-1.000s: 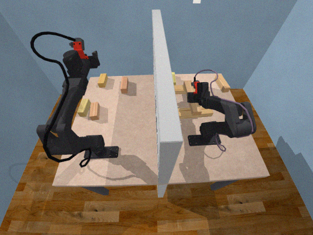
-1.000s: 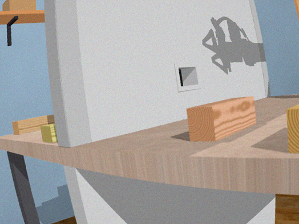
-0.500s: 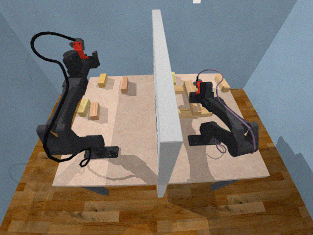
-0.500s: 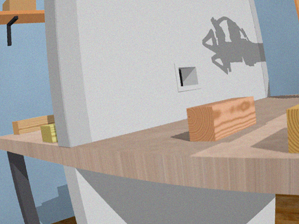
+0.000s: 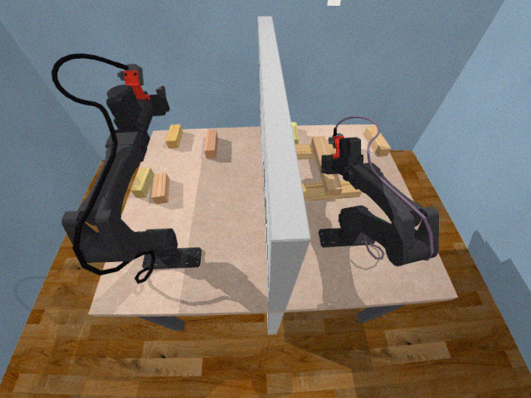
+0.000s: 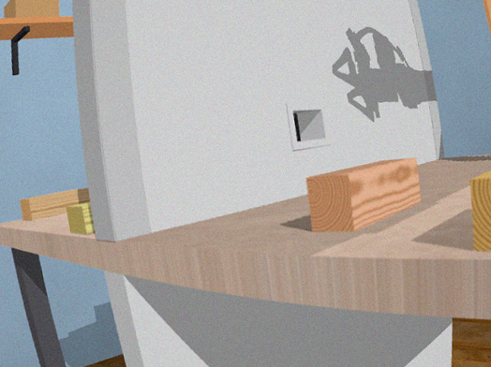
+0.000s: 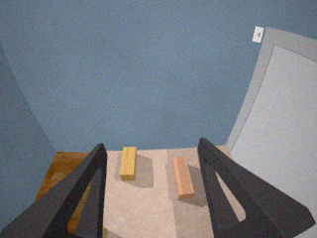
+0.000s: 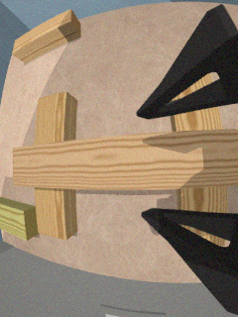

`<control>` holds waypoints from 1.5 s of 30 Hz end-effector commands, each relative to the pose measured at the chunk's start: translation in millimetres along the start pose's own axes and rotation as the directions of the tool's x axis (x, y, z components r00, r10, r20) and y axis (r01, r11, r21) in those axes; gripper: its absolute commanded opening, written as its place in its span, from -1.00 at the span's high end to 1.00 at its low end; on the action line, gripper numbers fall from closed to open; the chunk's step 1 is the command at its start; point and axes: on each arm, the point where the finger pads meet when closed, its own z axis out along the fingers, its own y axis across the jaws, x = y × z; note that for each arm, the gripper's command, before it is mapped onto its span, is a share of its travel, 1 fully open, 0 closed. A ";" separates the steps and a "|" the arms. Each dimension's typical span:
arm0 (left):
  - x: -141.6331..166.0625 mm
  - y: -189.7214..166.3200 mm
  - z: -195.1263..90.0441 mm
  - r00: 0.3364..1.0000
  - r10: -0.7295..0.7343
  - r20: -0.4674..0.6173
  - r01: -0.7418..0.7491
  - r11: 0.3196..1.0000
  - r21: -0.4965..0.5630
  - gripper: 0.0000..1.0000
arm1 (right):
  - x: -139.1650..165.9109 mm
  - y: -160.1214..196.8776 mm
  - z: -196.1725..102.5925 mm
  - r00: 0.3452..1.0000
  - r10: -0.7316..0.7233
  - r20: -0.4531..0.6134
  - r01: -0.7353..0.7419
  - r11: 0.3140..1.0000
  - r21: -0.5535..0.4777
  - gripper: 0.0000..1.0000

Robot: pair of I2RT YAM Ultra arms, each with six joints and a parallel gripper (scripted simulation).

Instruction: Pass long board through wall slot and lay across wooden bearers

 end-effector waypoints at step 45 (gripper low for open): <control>-36.7 -7.0 -13.6 0.996 -0.009 0.089 0.007 1.000 0.029 -0.51 | -311.5 -18.1 -109.5 0.762 -0.018 0.648 0.002 1.000 0.025 -0.51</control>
